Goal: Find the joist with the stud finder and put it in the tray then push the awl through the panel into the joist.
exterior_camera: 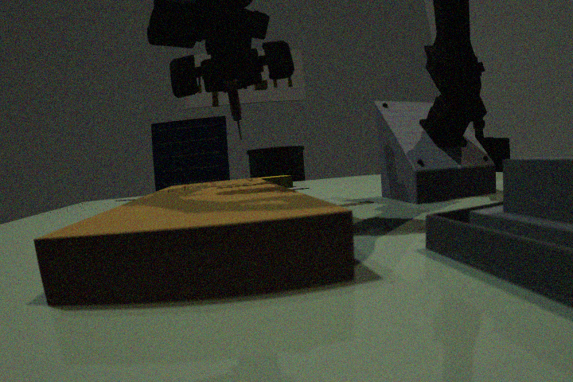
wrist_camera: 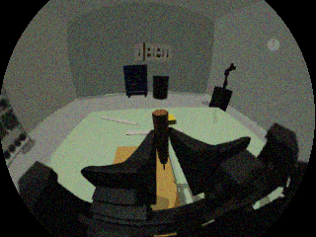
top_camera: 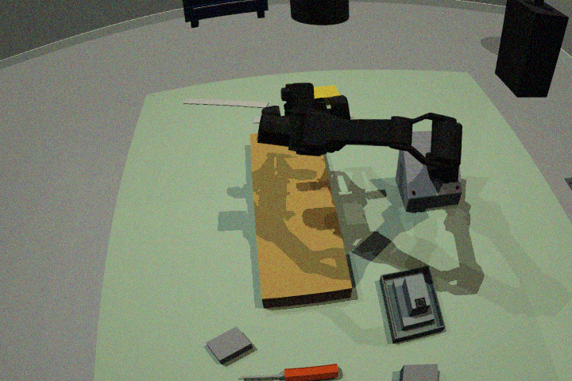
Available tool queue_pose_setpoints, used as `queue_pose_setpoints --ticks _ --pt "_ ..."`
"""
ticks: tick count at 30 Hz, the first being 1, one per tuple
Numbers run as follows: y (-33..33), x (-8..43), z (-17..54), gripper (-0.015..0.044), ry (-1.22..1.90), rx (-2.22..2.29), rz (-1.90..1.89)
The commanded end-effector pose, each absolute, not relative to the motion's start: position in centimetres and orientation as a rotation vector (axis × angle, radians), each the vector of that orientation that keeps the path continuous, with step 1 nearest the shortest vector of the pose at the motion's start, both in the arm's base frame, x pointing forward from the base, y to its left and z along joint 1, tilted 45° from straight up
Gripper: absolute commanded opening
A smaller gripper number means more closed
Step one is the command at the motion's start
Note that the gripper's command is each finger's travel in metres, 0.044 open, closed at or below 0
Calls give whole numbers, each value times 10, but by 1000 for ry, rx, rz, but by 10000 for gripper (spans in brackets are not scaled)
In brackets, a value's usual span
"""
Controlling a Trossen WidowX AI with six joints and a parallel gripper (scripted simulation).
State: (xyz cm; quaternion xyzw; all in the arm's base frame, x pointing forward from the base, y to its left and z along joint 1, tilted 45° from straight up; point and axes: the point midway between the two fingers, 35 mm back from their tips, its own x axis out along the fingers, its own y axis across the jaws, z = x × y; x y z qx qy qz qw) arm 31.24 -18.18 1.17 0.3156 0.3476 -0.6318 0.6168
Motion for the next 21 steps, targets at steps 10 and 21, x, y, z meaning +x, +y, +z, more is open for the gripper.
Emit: queue_pose_setpoints --ticks 10,21 --pt "-126 352 55 0 656 735 -1502" --pt "-115 356 58 0 638 737 -1504"
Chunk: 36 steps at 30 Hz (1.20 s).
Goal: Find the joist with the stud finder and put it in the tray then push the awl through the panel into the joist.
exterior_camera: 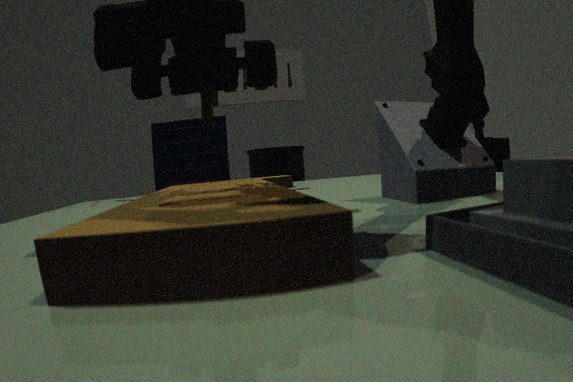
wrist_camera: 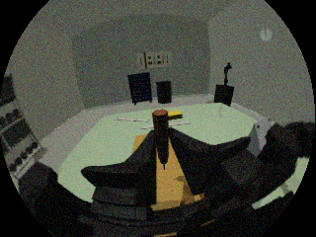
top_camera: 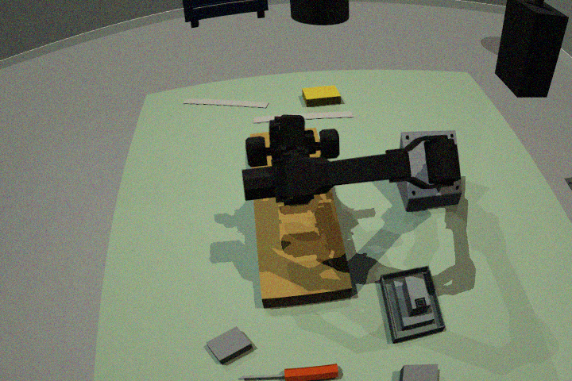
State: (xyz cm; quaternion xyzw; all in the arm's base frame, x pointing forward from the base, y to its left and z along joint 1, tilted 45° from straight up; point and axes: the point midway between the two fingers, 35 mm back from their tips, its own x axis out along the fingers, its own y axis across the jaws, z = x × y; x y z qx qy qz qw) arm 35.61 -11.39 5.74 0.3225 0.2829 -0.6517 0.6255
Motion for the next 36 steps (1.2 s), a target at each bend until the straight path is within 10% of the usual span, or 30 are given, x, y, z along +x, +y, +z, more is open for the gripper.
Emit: queue_pose_setpoints --ticks 1,36 --pt "-114 356 57 0 638 737 -1504" --pt "-83 359 26 0 641 739 -1504"
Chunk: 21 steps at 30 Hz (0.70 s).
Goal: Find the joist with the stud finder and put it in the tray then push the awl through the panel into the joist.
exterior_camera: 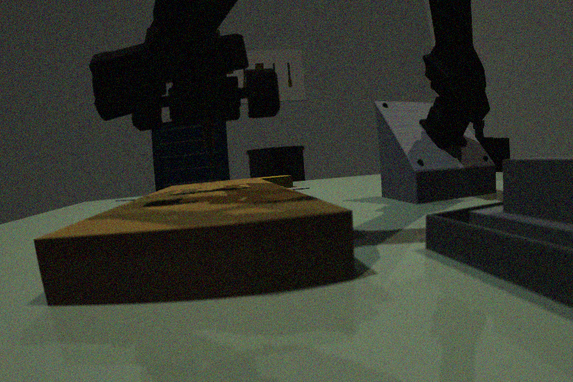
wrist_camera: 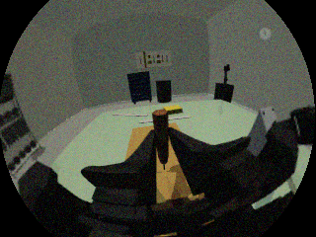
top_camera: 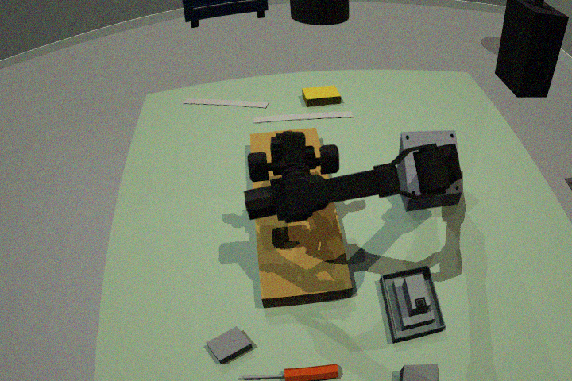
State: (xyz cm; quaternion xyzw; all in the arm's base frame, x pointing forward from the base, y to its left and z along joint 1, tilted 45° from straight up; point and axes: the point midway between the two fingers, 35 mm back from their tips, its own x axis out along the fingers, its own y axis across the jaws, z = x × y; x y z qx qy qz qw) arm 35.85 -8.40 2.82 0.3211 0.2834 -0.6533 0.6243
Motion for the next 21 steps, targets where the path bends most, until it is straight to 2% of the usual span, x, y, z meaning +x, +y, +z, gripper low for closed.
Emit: queue_pose_setpoints --ticks 1,21 --pt "-82 359 25 0 641 739 -1504" --pt "-65 360 8 0 641 739 -1504"
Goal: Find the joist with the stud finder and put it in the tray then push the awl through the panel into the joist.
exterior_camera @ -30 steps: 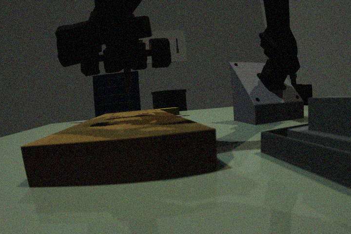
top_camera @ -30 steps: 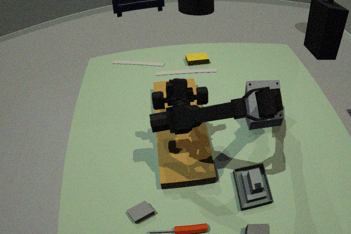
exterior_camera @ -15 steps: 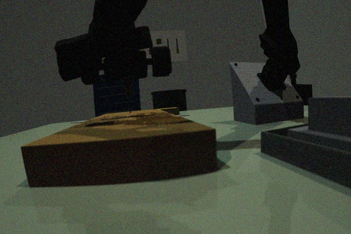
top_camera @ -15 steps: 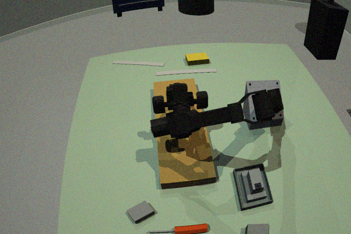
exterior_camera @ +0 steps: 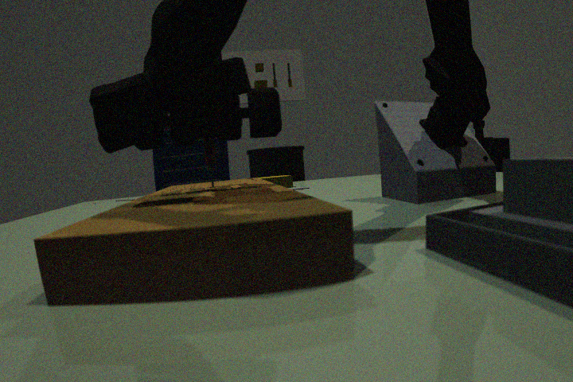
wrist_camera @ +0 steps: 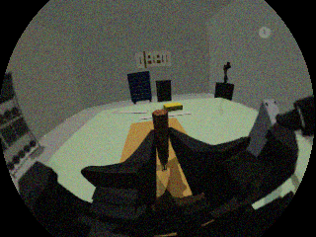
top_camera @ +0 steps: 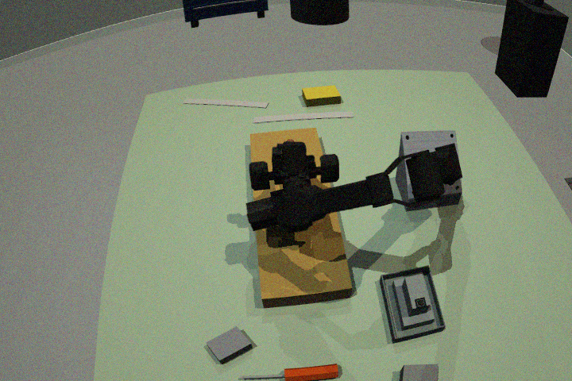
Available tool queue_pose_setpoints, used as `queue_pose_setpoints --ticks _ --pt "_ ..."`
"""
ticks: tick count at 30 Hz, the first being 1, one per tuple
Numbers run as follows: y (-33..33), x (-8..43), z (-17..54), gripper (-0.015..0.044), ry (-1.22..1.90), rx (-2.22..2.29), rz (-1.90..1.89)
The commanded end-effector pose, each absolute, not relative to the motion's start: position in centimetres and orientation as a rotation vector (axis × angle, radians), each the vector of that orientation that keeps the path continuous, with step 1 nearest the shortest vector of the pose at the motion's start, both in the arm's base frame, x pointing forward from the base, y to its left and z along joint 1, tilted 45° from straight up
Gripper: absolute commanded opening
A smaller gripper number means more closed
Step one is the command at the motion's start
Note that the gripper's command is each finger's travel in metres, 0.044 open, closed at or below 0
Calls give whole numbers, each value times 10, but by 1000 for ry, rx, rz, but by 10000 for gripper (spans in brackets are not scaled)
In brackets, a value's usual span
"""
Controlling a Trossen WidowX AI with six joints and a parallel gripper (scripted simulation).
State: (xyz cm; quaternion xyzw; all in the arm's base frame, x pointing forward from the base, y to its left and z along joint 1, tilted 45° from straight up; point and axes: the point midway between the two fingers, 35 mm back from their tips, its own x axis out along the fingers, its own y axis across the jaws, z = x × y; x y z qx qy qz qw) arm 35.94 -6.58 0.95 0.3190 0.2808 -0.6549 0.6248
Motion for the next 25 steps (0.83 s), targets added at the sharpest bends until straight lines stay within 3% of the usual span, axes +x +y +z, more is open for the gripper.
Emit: queue_pose_setpoints --ticks 1,25 --pt "-65 360 8 0 641 739 -1504" --pt "-66 359 9 0 644 732 -1504"
